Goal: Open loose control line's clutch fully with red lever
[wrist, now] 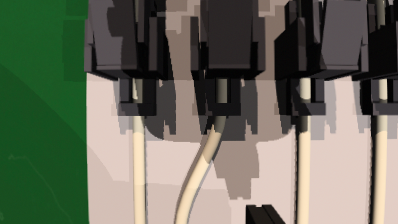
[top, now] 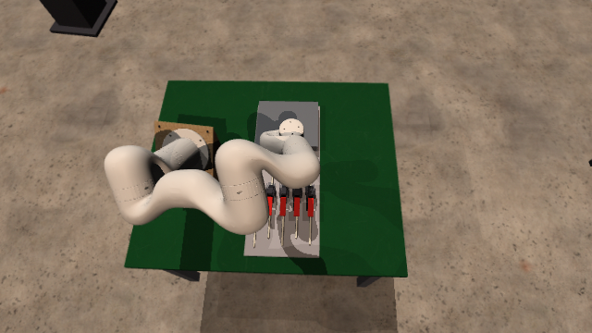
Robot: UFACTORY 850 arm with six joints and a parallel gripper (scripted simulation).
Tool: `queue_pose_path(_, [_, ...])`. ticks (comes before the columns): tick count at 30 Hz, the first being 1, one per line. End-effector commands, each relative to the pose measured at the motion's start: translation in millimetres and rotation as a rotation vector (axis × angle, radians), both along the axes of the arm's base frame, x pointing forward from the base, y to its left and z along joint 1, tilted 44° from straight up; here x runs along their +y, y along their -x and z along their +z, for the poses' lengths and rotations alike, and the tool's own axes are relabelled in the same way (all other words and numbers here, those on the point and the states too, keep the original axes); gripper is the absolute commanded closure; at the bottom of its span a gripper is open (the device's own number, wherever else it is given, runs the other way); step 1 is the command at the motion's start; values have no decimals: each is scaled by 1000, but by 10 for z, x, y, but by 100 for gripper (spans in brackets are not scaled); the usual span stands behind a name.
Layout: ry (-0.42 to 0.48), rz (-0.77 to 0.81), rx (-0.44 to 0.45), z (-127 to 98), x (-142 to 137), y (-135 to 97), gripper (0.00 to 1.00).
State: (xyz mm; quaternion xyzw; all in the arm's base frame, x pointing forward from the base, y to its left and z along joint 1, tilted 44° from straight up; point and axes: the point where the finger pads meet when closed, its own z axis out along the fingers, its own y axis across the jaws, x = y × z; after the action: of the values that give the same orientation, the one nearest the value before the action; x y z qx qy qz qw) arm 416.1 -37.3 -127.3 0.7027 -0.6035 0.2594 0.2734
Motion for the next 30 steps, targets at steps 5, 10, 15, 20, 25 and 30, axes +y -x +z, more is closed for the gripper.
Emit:
queue_pose_path(5, [0, 0, 0, 256, 249, 7, 100])
queue_pose_path(10, [0, 0, 0, 375, 364, 13, 100])
queue_pose_path(15, [0, 0, 0, 408, 396, 14, 100])
queue_pose_path(20, [1, 0, 0, 393, 451, 19, 100])
queue_pose_path(25, [1, 0, 0, 242, 969, 99, 100])
queue_pose_path(30, [0, 0, 0, 195, 1123, 137, 100])
